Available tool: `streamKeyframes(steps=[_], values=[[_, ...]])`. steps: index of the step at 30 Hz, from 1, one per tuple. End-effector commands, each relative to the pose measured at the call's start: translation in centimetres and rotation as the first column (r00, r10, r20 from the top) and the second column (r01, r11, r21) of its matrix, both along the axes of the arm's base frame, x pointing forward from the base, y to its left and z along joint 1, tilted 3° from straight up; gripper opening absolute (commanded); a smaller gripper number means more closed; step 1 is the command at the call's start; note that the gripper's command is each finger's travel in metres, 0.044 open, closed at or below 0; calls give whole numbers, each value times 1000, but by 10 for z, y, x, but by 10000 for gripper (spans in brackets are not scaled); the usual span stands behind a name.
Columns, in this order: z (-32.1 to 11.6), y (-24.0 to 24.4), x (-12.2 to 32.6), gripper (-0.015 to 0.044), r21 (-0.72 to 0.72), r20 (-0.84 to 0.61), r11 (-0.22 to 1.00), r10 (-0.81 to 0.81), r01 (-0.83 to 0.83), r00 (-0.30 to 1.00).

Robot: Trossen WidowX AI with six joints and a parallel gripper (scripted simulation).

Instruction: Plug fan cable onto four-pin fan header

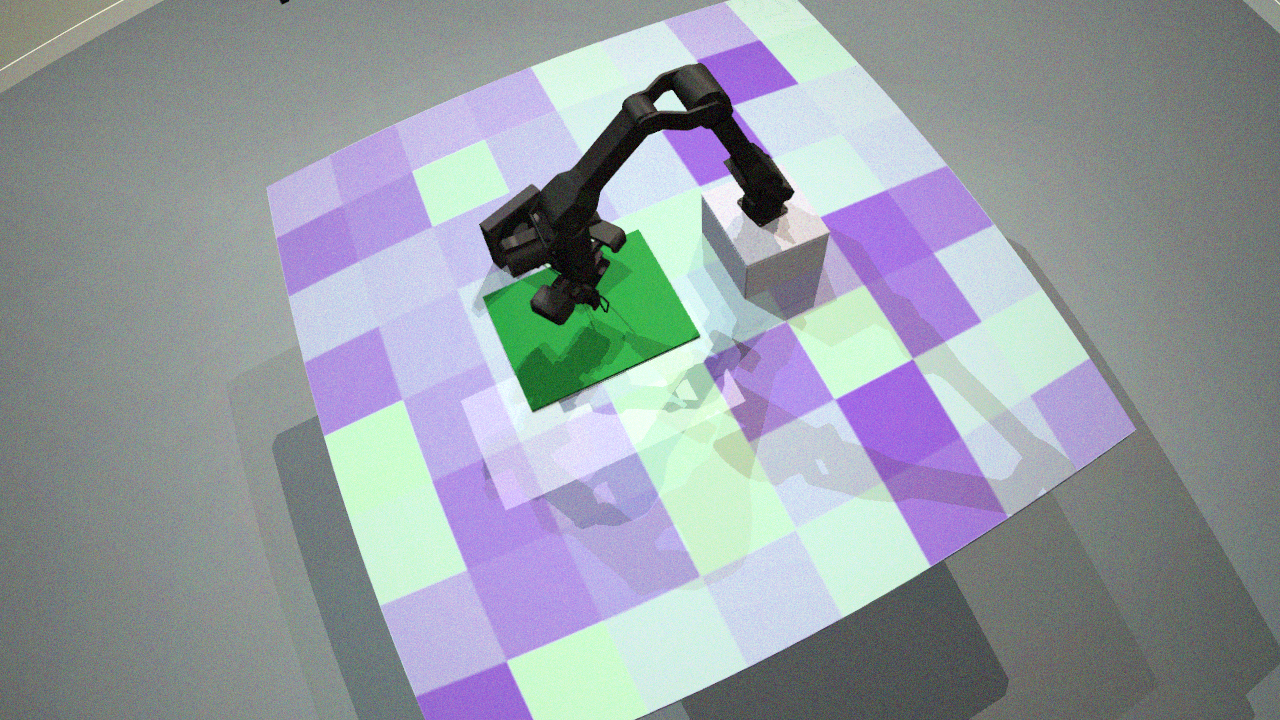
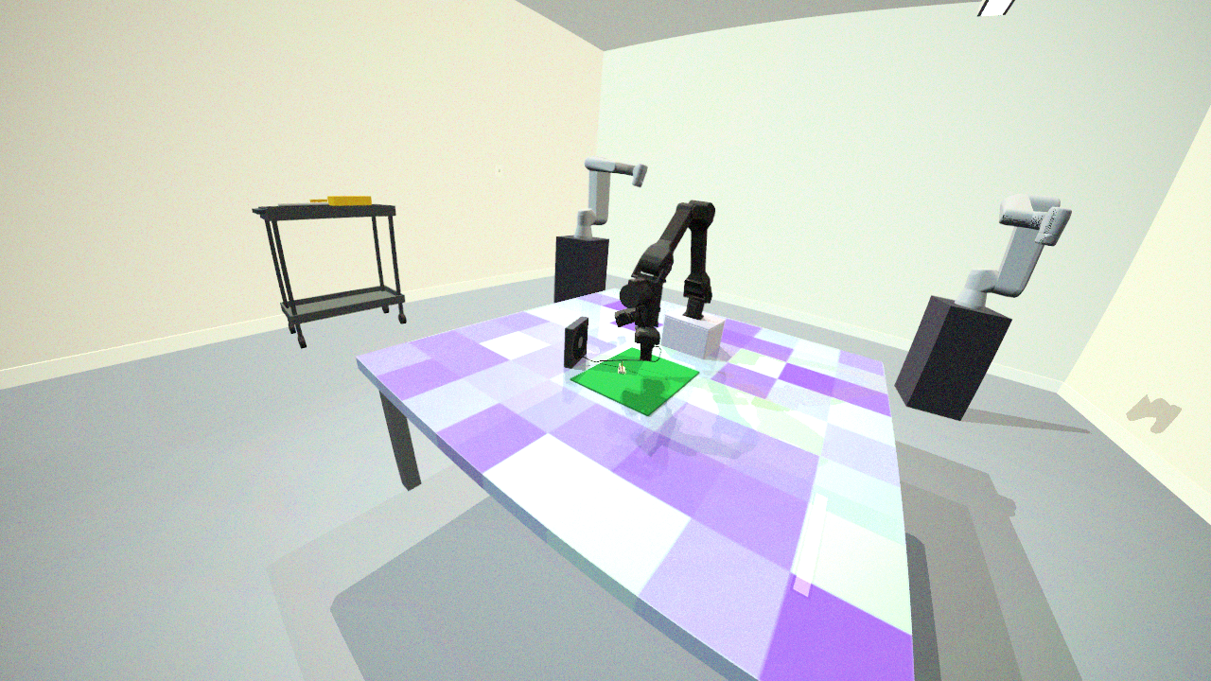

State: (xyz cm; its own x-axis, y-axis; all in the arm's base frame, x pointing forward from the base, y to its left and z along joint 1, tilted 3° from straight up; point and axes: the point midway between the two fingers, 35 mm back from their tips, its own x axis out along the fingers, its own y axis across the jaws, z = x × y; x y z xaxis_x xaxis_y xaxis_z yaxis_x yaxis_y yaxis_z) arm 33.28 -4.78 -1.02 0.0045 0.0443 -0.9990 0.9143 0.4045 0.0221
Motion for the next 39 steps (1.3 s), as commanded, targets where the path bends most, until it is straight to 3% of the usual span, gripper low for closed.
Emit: streamKeyframes(steps=[1, 9, 18, 29, 39], values=[[1, -6, 2, 0, -3, -4, 989, -146, 146, 989], [0, -16, 4, 0, -5, -15, 911, -412, 411, 911], [0, -27, 6, 0, -11, -26, 741, -672, 672, 740], [-1, -41, 7, 0, -22, -36, 436, -899, 899, 436], [-2, -54, 8, 0, -34, -41, 104, -994, 994, 103]])
